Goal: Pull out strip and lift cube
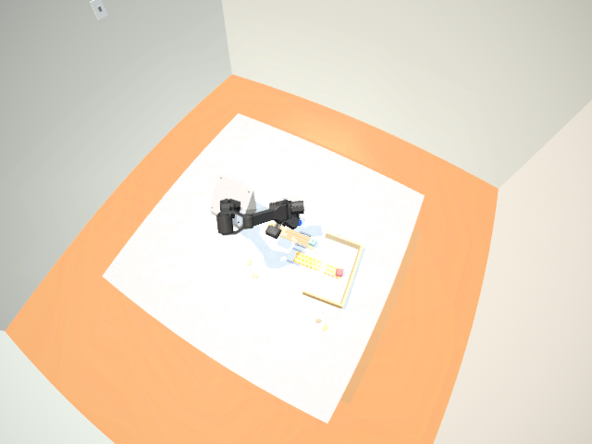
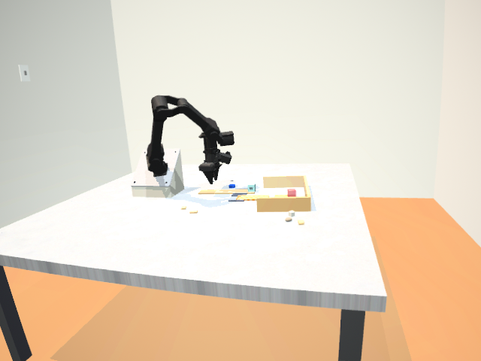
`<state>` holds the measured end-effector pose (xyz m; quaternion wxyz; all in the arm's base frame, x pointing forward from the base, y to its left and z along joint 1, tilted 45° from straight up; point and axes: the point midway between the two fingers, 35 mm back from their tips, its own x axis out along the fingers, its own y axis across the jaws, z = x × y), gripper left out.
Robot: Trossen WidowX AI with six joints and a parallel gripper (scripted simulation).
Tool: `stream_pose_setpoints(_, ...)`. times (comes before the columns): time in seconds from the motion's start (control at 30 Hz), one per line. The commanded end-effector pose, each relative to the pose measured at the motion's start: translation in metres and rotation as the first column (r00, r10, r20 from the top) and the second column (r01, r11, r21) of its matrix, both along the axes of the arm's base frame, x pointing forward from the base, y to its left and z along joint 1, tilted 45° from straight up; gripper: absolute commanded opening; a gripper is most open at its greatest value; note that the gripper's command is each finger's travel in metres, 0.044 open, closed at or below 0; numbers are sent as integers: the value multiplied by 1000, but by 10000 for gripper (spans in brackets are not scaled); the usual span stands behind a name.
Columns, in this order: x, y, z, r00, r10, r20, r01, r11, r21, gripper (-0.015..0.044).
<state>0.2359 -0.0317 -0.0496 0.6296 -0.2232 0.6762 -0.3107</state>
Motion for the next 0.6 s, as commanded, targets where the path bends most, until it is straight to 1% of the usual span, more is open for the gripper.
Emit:
stream_pose_setpoints(0.0,15,-1,1,1000,3,-3,-3,1000,-3,420)
stream_pose_setpoints(0.03,19,-1,1,1000,3,-2,-3,1000,-3,440)
stream_pose_setpoints(0.57,75,-2,4,1000,3,1,-3,1000,-3,440)
